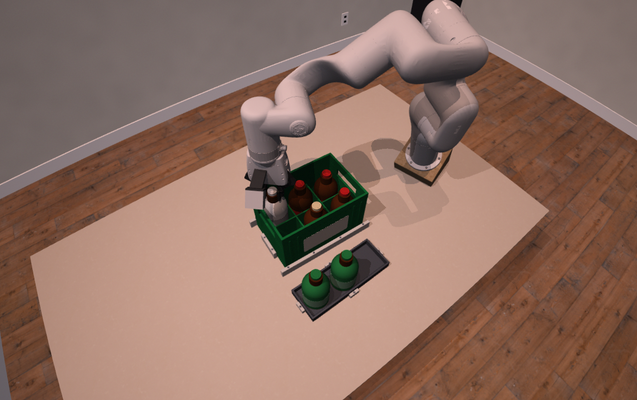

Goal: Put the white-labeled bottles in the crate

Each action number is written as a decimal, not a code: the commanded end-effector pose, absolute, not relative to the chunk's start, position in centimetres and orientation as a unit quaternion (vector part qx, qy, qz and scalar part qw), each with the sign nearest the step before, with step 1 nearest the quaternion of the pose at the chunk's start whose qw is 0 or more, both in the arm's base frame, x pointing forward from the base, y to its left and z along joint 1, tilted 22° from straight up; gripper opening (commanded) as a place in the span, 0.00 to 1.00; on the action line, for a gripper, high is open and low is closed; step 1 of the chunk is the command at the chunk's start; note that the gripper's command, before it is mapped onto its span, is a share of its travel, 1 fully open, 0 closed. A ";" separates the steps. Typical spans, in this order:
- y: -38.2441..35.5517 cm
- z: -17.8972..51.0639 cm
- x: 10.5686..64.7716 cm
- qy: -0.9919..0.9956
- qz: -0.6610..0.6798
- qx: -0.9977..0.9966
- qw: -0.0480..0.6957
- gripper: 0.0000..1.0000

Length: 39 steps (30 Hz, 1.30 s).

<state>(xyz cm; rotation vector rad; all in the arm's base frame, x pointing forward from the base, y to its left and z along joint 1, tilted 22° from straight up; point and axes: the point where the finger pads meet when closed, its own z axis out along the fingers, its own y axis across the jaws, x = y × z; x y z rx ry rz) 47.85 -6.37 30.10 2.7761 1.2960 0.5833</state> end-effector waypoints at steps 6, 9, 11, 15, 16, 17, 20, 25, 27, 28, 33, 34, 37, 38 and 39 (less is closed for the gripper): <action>-6.3 29.7 48.2 0.415 0.189 0.890 0.013 0.00; -6.3 29.4 48.3 0.415 0.189 0.890 0.013 0.00; -6.3 29.3 48.3 0.415 0.189 0.890 0.013 0.00; -6.2 29.2 48.4 0.415 0.189 0.890 0.013 0.00; -6.2 29.2 48.4 0.415 0.189 0.890 0.013 0.00; -6.2 29.2 48.4 0.415 0.189 0.890 0.013 0.00; -6.2 29.1 48.4 0.415 0.189 0.890 0.013 0.00; -6.2 29.1 48.4 0.415 0.189 0.890 0.013 0.00; -6.2 29.1 48.4 0.415 0.189 0.890 0.013 0.00; -6.2 29.1 48.4 0.415 0.189 0.890 0.013 0.00; -6.2 29.1 48.4 0.415 0.189 0.890 0.013 0.00; -6.2 29.1 48.4 0.415 0.189 0.890 0.013 0.00; -6.2 29.1 48.4 0.415 0.189 0.890 0.013 0.00; -6.2 29.1 48.4 0.415 0.189 0.890 0.013 0.00; -6.2 29.1 48.4 0.415 0.189 0.890 0.013 0.00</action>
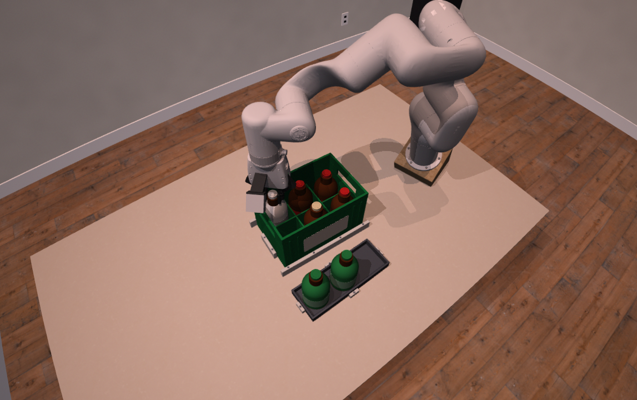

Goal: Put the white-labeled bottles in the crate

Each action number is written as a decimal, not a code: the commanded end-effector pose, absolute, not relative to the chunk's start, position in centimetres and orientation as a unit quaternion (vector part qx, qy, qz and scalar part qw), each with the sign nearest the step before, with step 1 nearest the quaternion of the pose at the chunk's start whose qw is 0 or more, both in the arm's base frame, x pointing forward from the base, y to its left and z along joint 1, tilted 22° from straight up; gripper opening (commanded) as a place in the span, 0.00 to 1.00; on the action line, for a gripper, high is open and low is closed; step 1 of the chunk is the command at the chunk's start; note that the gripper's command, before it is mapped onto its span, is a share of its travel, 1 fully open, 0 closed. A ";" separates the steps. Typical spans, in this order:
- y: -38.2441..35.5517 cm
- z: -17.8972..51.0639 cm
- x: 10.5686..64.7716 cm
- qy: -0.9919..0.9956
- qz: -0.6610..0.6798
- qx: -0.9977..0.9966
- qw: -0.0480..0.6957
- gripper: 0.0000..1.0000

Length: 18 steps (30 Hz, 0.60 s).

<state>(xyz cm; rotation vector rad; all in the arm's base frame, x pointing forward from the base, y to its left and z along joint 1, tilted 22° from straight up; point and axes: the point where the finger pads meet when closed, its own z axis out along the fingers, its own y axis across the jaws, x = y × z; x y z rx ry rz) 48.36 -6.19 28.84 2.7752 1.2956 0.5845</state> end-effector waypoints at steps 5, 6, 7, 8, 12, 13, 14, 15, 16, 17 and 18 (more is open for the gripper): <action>-6.2 29.1 48.4 0.415 0.189 0.890 0.013 0.00; -6.2 29.1 48.5 0.415 0.189 0.890 0.013 0.00; -6.2 29.0 48.5 0.415 0.189 0.890 0.013 0.00; -6.2 29.0 48.5 0.415 0.189 0.890 0.013 0.00; -6.2 29.0 48.5 0.415 0.189 0.890 0.013 0.00; -6.2 29.0 48.5 0.415 0.189 0.890 0.013 0.00; -6.2 29.0 48.5 0.415 0.189 0.890 0.013 0.00; -6.2 29.0 48.5 0.415 0.189 0.890 0.013 0.00; -6.2 28.9 48.5 0.415 0.189 0.890 0.013 0.00; -6.2 28.9 48.5 0.415 0.189 0.890 0.013 0.00; -6.2 28.9 48.5 0.415 0.189 0.890 0.013 0.00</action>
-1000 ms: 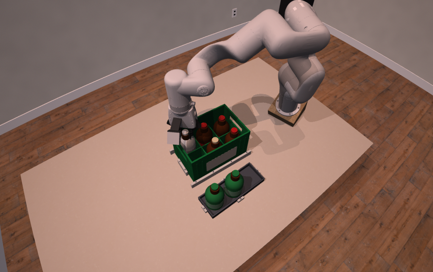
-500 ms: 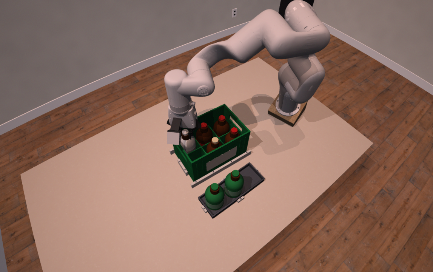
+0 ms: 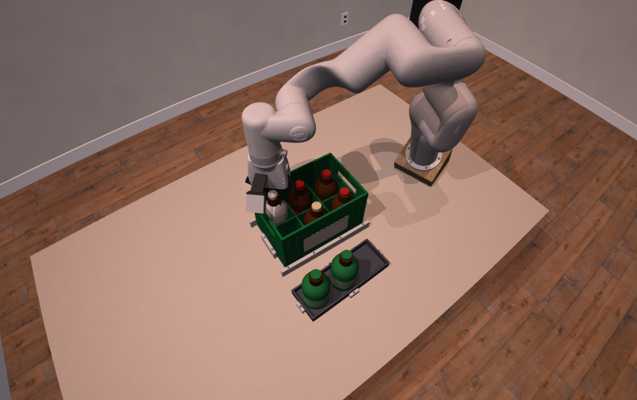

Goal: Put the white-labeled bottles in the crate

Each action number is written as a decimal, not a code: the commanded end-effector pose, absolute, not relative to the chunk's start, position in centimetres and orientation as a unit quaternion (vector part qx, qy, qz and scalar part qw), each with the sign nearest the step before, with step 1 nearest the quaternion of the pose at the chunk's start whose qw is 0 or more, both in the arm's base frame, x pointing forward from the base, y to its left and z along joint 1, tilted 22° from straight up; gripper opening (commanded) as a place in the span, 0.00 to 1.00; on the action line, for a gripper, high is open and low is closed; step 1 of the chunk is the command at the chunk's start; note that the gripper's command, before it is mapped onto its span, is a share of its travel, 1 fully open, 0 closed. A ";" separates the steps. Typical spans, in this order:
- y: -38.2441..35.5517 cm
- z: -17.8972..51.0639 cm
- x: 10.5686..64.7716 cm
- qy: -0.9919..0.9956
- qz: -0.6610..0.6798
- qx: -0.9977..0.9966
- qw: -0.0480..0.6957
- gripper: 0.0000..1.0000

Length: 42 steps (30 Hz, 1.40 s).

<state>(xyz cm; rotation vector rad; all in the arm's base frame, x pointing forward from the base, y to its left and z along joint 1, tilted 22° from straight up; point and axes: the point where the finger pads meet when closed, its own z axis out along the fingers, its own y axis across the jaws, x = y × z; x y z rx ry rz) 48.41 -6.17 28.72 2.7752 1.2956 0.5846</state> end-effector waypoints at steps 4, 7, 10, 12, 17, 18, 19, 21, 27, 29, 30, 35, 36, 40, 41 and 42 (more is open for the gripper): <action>-6.2 28.8 48.6 0.415 0.189 0.890 0.013 0.00; -6.2 28.7 48.6 0.415 0.189 0.890 0.013 0.00; -6.2 28.6 48.6 0.415 0.189 0.890 0.013 0.00; -6.2 28.5 48.6 0.415 0.189 0.890 0.013 0.00; -6.1 28.3 48.7 0.415 0.189 0.890 0.013 0.00; -6.1 28.3 48.7 0.415 0.189 0.890 0.013 0.00; -6.1 28.2 48.8 0.415 0.189 0.890 0.013 0.00; -6.1 28.1 48.8 0.415 0.189 0.890 0.013 0.00; -6.1 28.0 48.9 0.415 0.189 0.890 0.013 0.00; -6.1 27.9 48.9 0.415 0.189 0.890 0.013 0.00; -6.1 27.8 48.9 0.415 0.189 0.890 0.013 0.00; -6.0 27.6 49.0 0.415 0.189 0.890 0.013 0.00; -6.0 27.6 49.0 0.415 0.189 0.890 0.013 0.00; -6.0 27.5 49.0 0.415 0.189 0.890 0.013 0.00; -6.0 27.5 49.1 0.415 0.189 0.890 0.013 0.00; -6.0 27.4 49.1 0.415 0.189 0.890 0.013 0.00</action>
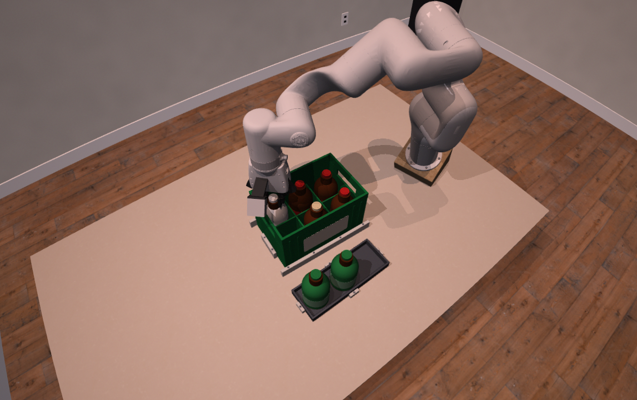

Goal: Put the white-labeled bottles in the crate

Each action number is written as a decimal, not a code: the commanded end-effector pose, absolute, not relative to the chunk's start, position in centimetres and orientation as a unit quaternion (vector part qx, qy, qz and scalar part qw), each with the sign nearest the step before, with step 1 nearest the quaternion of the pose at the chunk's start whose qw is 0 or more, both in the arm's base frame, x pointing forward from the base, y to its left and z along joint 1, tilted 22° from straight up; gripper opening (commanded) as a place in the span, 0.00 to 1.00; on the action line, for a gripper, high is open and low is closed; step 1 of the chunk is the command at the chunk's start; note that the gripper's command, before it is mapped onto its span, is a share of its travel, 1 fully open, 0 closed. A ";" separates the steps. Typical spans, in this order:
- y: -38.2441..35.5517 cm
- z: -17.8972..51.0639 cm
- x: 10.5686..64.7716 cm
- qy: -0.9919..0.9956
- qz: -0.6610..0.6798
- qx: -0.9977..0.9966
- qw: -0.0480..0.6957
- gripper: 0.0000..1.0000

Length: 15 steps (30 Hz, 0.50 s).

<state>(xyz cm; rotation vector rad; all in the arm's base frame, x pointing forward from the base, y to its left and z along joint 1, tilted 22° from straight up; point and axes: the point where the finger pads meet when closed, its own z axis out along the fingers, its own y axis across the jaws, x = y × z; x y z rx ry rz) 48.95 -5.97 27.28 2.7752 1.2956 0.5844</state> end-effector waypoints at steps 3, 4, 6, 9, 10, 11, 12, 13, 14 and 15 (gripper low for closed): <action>-6.0 27.4 49.1 0.415 0.189 0.890 0.013 0.00; -6.0 27.4 49.1 0.415 0.189 0.890 0.013 0.00; -6.0 27.4 49.1 0.415 0.189 0.890 0.013 0.00; -6.0 27.3 49.1 0.415 0.189 0.890 0.013 0.00; -6.0 27.3 49.1 0.415 0.189 0.890 0.013 0.00; -6.0 27.3 49.1 0.415 0.189 0.890 0.013 0.00; -6.0 27.3 49.1 0.415 0.189 0.890 0.013 0.00; -6.0 27.3 49.1 0.415 0.189 0.890 0.013 0.00; -6.0 27.3 49.1 0.415 0.189 0.890 0.013 0.00; -6.0 27.3 49.1 0.415 0.189 0.890 0.013 0.00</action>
